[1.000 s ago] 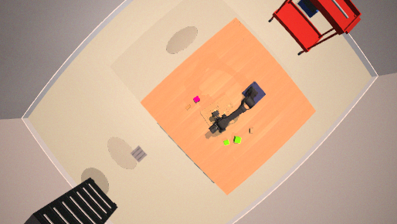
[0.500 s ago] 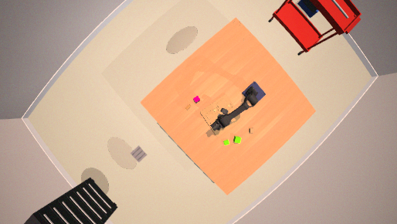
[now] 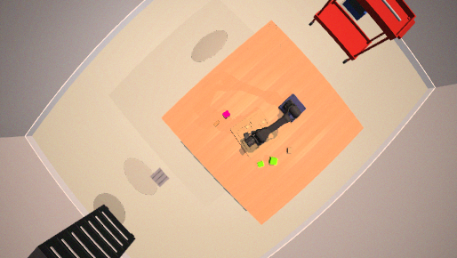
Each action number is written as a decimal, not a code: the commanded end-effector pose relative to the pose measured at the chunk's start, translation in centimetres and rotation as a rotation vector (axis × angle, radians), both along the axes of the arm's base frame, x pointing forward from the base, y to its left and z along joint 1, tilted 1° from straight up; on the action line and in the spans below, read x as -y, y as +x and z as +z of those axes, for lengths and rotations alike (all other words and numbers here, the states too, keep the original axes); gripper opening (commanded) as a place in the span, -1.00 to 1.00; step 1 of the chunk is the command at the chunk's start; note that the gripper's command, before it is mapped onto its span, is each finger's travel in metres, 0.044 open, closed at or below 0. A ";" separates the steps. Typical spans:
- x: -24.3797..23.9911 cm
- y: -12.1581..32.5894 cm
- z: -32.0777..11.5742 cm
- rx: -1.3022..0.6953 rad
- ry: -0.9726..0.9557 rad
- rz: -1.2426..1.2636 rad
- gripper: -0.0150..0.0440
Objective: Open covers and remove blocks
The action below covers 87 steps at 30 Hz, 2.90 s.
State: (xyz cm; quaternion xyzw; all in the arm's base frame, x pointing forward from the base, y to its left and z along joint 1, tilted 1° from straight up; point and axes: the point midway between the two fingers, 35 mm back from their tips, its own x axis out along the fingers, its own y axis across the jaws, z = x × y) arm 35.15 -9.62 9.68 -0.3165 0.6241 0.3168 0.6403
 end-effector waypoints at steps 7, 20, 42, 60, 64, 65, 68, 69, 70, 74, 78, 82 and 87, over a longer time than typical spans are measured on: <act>-0.1 -4.8 -0.3 -0.028 0.012 -1.210 -0.49; -0.3 -7.4 -0.4 -0.032 0.019 -1.943 -0.49; -0.8 -11.5 -1.0 -0.030 0.030 -3.183 -0.49; -0.9 -12.0 -1.1 -0.028 0.032 -3.352 -0.49; -0.9 -12.0 -1.1 -0.028 0.032 -3.352 -0.49; -0.9 -12.0 -1.2 -0.028 0.032 -3.352 -0.49; -0.9 -12.0 -1.9 -0.028 0.032 -3.352 -0.49; -0.9 -11.9 -2.2 -0.028 0.032 -3.352 -0.49; -0.9 -11.9 -2.6 -0.028 0.032 -3.352 -0.49; -1.0 -12.0 -4.5 -0.028 0.031 -3.352 -0.49; -1.0 -12.2 -6.1 -0.028 0.031 -3.352 -0.49; -1.1 -12.3 -6.1 -0.028 0.031 -3.352 -0.49; -1.1 -12.3 -6.4 -0.028 0.031 -3.352 -0.49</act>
